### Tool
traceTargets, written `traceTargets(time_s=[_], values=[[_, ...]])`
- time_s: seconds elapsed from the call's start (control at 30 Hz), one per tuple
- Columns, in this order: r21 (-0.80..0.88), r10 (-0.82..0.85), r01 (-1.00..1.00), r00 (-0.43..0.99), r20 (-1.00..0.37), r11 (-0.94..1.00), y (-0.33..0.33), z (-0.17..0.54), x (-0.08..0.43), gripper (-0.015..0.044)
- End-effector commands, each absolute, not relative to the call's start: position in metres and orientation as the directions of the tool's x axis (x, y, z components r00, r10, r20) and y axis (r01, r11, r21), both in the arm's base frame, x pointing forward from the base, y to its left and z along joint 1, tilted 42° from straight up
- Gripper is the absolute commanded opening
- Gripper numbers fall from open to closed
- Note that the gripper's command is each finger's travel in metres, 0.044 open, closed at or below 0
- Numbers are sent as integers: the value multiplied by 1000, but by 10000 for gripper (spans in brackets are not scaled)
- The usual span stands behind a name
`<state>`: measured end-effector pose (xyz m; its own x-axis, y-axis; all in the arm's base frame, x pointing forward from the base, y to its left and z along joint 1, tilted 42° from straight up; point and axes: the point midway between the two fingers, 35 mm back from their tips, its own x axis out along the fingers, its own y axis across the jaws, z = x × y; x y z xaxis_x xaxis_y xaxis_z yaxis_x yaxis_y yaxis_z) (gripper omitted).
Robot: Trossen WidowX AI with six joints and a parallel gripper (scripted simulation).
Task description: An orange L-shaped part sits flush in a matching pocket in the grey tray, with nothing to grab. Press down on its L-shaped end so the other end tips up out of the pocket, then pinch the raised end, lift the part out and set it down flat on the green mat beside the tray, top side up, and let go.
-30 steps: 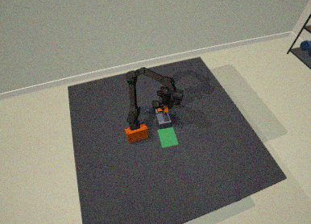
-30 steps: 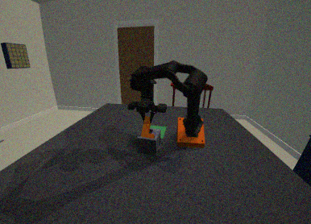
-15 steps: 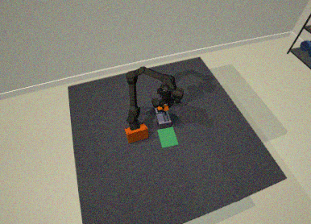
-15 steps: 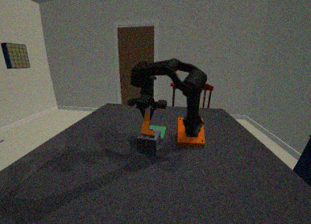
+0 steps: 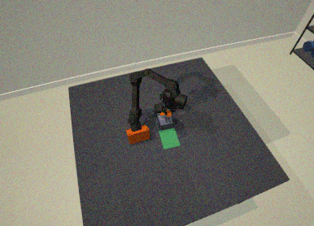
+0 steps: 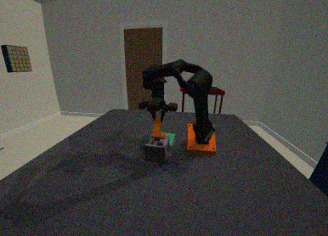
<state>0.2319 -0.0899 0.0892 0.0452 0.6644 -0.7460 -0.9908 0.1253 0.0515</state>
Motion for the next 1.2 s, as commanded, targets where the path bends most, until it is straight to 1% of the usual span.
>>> traceTargets(time_s=[0.0, 0.77, 1.17], values=[[52, 663, -991, 43, -748, 124, -106, 74, 227, 0], [51, 657, -991, 43, -753, 124, -180, 8, 203, 0], [51, 657, -991, 43, -753, 124, -178, 1, 203, 0]])
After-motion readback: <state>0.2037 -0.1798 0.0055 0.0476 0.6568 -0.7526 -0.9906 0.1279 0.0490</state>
